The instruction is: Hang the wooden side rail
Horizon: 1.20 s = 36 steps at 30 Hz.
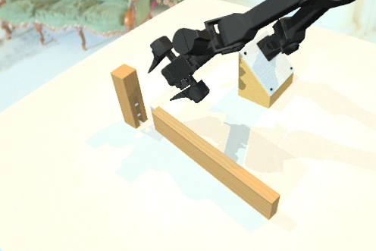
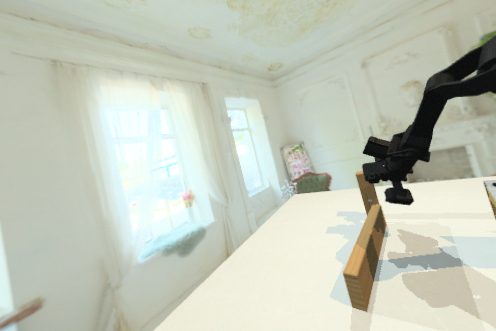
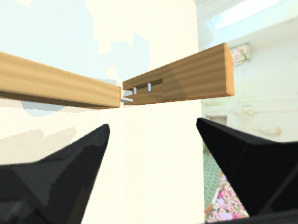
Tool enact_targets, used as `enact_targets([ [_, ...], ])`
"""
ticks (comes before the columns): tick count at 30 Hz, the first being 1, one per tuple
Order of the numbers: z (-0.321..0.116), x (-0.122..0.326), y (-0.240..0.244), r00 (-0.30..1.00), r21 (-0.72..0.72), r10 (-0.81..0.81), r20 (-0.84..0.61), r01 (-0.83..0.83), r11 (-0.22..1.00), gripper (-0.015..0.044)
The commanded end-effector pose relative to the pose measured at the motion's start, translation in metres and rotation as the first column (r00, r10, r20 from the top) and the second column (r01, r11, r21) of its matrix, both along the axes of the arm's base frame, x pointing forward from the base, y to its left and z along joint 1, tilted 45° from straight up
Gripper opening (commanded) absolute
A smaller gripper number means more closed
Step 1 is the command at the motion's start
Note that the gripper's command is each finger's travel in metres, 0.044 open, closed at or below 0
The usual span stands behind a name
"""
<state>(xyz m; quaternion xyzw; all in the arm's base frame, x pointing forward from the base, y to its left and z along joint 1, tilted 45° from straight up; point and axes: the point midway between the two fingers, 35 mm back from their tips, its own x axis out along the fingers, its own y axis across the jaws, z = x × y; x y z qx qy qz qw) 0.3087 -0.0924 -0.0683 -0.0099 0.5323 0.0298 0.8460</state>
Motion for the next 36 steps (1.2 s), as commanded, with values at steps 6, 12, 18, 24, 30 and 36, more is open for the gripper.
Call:
enact_targets([
  [6,0.011,0.004,0.001,0.778,0.229,-0.629,-0.011,0.614,0.755,0.0440],
  [12,0.019,0.008,0.002,0.496,0.381,-0.865,-0.072,0.816,0.435,0.0440],
  [18,0.020,0.008,0.002,0.460,0.398,-0.884,-0.083,0.829,0.393,0.0440],
  [24,0.020,0.008,0.002,0.460,0.398,-0.884,-0.083,0.829,0.393,0.0440],
  [30,0.020,0.008,0.002,0.460,0.398,-0.884,-0.083,0.829,0.393,0.0440],
  [36,0.020,0.008,0.002,0.460,0.398,-0.884,-0.083,0.829,0.393,0.0440],
])
